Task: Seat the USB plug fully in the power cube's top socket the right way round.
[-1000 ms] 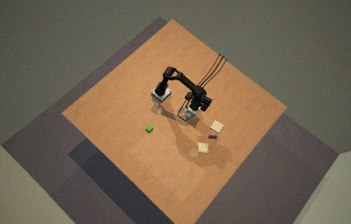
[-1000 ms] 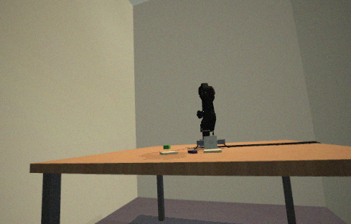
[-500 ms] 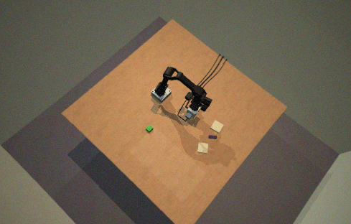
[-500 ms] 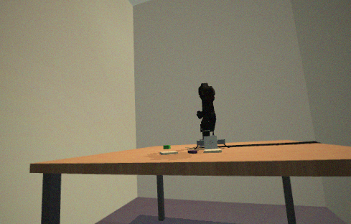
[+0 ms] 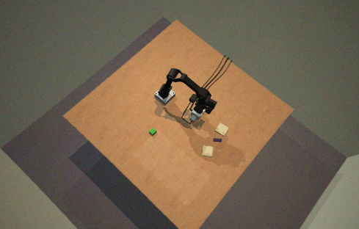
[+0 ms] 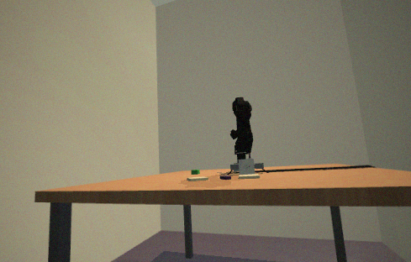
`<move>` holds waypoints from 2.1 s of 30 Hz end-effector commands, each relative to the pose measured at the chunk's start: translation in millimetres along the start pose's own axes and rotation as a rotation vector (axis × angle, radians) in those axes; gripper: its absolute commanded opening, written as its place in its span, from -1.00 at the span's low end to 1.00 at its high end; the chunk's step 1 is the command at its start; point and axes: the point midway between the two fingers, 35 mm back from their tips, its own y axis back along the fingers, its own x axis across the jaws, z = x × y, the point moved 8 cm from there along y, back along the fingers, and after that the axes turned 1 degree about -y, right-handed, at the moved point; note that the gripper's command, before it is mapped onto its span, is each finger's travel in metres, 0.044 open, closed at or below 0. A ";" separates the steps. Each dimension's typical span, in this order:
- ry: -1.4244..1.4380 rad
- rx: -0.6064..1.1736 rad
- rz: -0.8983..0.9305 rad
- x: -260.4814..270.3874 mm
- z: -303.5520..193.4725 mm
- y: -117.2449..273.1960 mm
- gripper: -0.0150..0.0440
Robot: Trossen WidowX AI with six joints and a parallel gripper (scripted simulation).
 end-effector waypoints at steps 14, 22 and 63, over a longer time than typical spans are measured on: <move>0.002 0.003 -0.002 0.3 0.0 -3.4 -0.49; 0.002 0.003 -0.002 0.3 0.0 -3.4 -0.49; 0.000 0.001 0.001 0.0 0.0 -1.0 -0.17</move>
